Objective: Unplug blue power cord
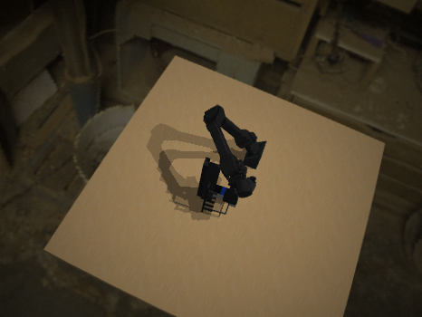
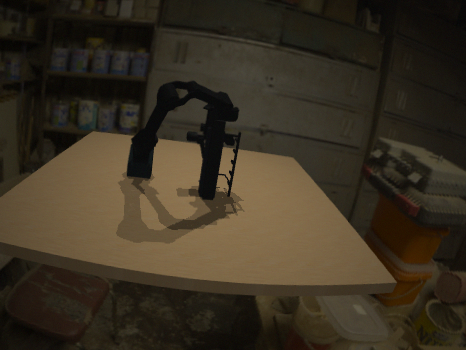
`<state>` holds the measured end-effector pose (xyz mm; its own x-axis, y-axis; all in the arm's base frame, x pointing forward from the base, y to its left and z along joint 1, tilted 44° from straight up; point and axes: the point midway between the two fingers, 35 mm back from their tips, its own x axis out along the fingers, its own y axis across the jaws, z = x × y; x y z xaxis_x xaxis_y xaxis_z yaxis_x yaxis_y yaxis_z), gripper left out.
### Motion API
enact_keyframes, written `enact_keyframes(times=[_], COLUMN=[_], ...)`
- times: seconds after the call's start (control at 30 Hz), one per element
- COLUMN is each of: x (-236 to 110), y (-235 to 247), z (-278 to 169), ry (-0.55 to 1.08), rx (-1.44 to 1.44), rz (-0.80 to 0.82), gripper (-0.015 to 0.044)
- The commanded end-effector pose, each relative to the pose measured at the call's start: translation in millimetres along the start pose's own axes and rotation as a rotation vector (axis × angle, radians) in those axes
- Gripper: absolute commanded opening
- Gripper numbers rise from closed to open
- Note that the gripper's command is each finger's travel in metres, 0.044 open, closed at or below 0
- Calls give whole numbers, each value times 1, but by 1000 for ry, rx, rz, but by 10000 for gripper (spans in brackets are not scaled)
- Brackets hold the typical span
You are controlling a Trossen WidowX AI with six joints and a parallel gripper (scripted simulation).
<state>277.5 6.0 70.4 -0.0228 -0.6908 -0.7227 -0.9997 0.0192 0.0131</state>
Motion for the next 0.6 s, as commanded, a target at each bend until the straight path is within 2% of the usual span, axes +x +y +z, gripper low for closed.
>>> enact_keyframes(times=[0.0, 0.57], x=[0, 12], y=[1, 1], z=[-8, -15], ry=[4, 5], rx=[-5, -4], rz=[0, 0], gripper=[160, 160])
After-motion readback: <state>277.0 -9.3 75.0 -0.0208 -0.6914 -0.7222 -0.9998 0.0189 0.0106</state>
